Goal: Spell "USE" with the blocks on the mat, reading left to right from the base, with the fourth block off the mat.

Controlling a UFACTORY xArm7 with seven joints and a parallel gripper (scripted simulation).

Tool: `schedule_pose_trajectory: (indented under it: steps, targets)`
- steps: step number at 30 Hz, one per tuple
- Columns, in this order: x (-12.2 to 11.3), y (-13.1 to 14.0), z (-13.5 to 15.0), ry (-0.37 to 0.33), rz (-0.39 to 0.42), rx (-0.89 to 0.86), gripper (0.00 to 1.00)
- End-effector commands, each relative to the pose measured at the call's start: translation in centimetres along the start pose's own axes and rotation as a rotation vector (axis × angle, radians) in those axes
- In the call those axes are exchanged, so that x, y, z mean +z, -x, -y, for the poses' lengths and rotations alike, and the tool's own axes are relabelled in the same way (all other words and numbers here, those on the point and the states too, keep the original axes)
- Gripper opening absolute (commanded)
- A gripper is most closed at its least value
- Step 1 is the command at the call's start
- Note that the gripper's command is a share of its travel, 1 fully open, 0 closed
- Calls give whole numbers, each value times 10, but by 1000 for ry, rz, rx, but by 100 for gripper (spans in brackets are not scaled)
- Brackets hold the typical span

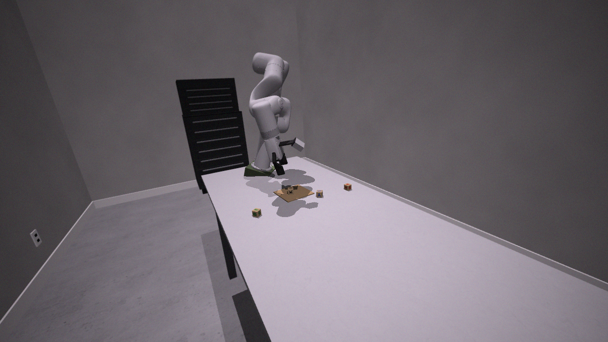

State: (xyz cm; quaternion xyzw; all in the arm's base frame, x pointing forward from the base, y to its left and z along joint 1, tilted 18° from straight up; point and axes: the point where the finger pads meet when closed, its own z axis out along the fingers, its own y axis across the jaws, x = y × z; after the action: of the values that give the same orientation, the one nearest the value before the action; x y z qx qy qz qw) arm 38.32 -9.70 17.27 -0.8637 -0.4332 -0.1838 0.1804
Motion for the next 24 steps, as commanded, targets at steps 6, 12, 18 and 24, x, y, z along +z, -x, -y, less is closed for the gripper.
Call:
schedule_pose_trajectory:
  steps: [6,12,18,24]
  targets:
    - [-2,-4,7,31,54,-31,100]
    - [-2,-4,7,31,54,-31,100]
    - [-2,-4,7,31,54,-31,100]
    - [-5,-13,16,85,128,-91,100]
